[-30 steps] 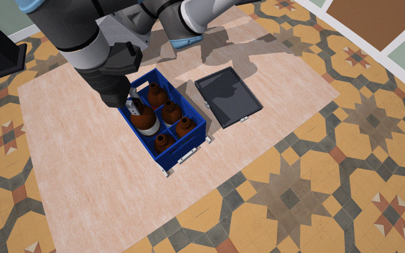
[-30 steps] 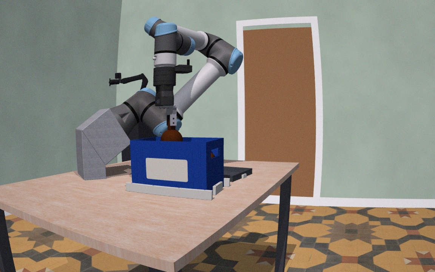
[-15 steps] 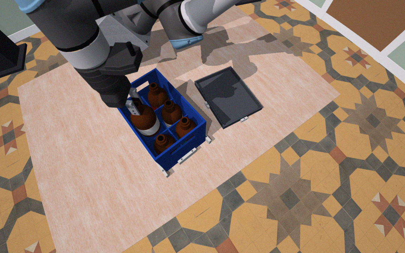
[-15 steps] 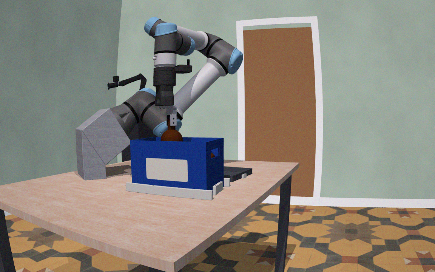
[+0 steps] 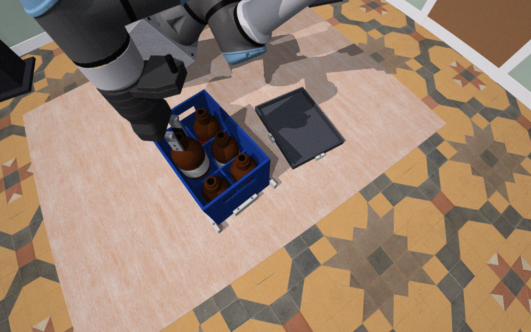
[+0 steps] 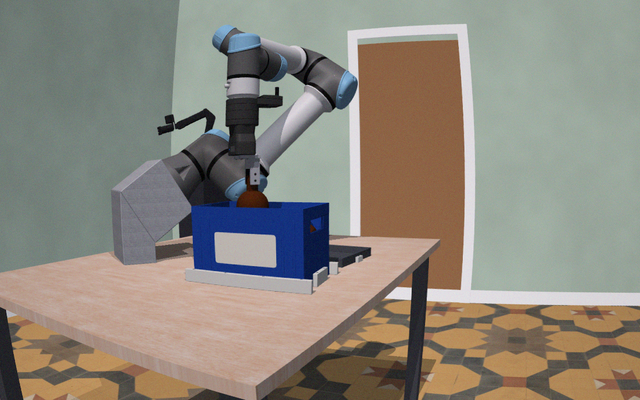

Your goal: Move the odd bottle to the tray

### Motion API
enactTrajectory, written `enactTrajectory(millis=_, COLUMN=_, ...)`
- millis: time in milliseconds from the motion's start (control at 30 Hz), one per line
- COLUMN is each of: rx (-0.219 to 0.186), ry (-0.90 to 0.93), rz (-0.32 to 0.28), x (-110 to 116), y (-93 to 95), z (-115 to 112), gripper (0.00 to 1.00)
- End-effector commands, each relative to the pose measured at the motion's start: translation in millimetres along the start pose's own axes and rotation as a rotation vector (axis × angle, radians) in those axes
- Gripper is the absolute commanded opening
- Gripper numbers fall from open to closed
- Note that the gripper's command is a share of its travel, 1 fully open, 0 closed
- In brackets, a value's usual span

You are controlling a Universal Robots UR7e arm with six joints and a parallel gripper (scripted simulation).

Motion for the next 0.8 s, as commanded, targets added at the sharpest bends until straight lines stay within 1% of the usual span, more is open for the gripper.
enactTrajectory(millis=0, rx=0.001, ry=0.0, rz=0.0, x=0, y=-1.3, z=0, gripper=0.0)
enactTrajectory(millis=467, rx=0.001, ry=0.0, rz=0.0, x=0, y=-9.9, z=0, gripper=0.0)
enactTrajectory(millis=767, rx=0.001, ry=0.0, rz=0.0, x=0, y=-20.5, z=0, gripper=0.0)
Point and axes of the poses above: the point where the finger pads meet when closed, its own y axis out along the fingers, its own z axis across the jaws, x = y × z, the point moved 3 cm from there along -y, back along the fingers, and after that the axes turned 10 degrees about y, right-handed, at the moved point
